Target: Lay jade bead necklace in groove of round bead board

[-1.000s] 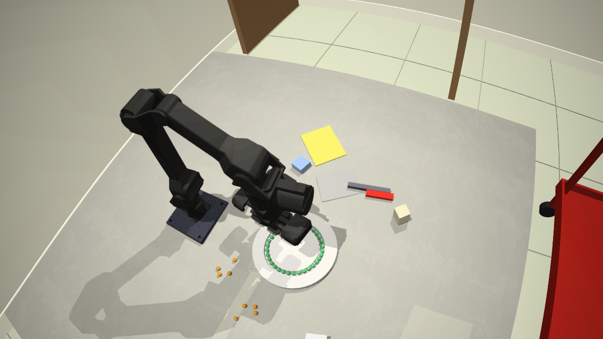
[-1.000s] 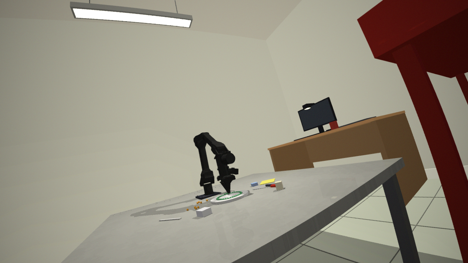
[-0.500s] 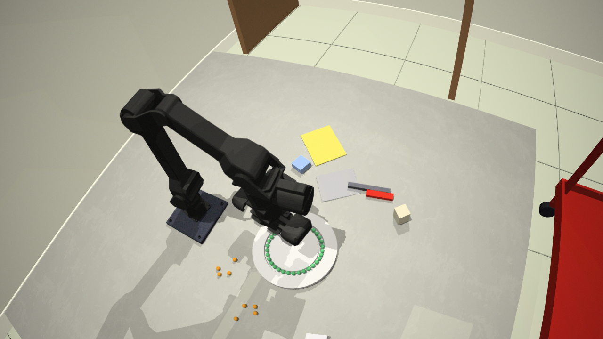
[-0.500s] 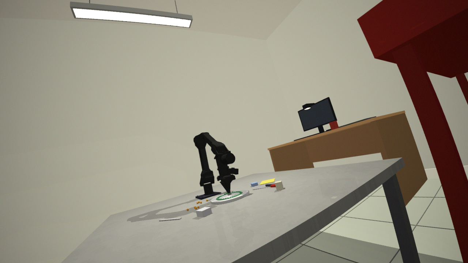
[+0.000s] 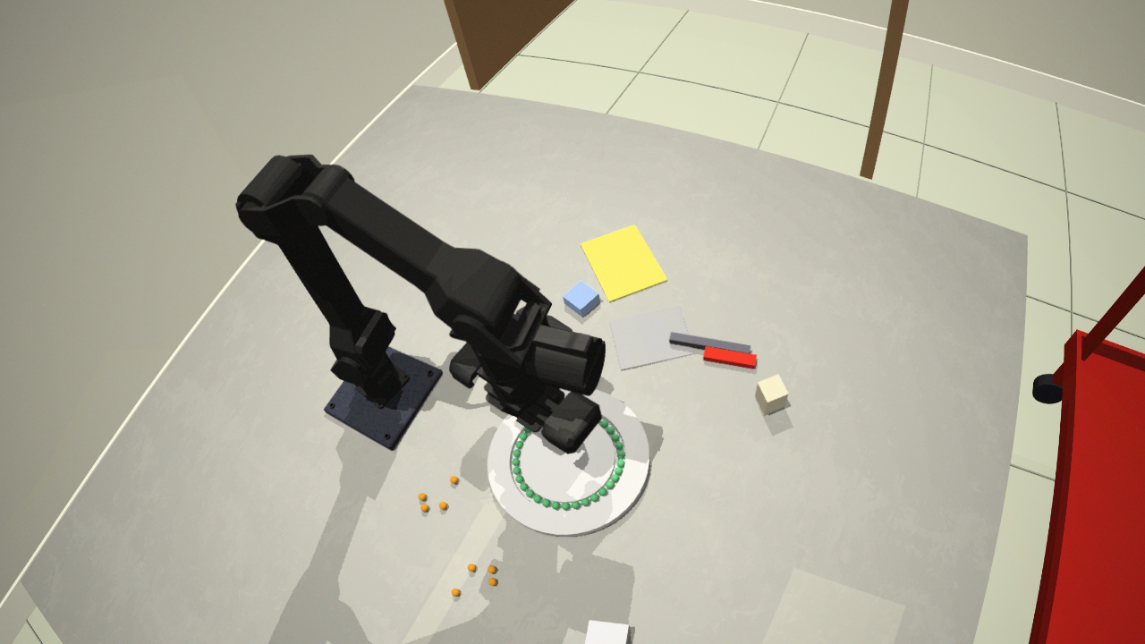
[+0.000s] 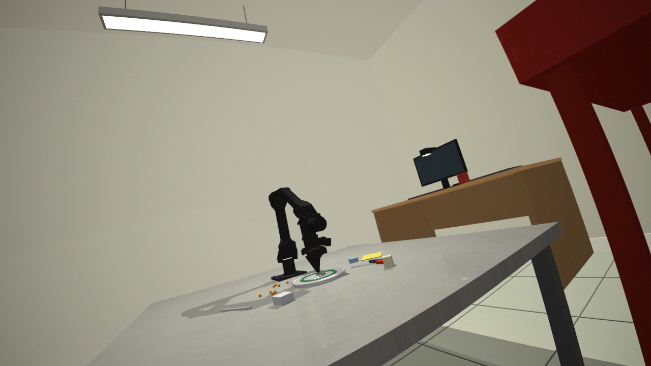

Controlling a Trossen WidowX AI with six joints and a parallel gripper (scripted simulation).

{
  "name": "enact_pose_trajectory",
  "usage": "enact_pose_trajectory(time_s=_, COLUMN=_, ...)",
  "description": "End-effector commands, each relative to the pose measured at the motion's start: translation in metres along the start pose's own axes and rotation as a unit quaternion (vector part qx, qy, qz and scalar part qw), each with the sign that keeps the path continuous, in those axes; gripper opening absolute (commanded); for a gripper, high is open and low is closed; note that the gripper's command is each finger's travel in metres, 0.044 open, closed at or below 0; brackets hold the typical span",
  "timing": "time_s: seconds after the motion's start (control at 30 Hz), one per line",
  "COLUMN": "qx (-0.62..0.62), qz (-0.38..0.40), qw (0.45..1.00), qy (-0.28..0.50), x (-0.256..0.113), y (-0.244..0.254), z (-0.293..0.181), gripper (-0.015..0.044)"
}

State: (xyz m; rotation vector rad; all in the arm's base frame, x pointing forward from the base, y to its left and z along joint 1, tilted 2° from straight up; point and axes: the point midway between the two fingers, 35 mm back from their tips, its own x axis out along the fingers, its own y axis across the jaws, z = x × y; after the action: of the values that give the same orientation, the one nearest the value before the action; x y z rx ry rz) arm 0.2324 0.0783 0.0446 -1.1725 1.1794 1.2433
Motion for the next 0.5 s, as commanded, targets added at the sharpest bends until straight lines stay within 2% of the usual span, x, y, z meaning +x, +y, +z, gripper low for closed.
enact_pose_trajectory(time_s=0.0, qx=0.000, qz=-0.006, qw=1.000, qy=0.001, x=-0.0003, y=-0.0027, z=-0.0003, gripper=0.0000)
enact_pose_trajectory(time_s=0.13, qx=0.000, qz=-0.006, qw=1.000, qy=0.001, x=-0.0003, y=-0.0027, z=-0.0003, gripper=0.0000)
enact_pose_trajectory(time_s=0.47, qx=-0.002, qz=-0.005, qw=1.000, qy=0.003, x=-0.0065, y=0.0001, z=0.0000, gripper=0.0263)
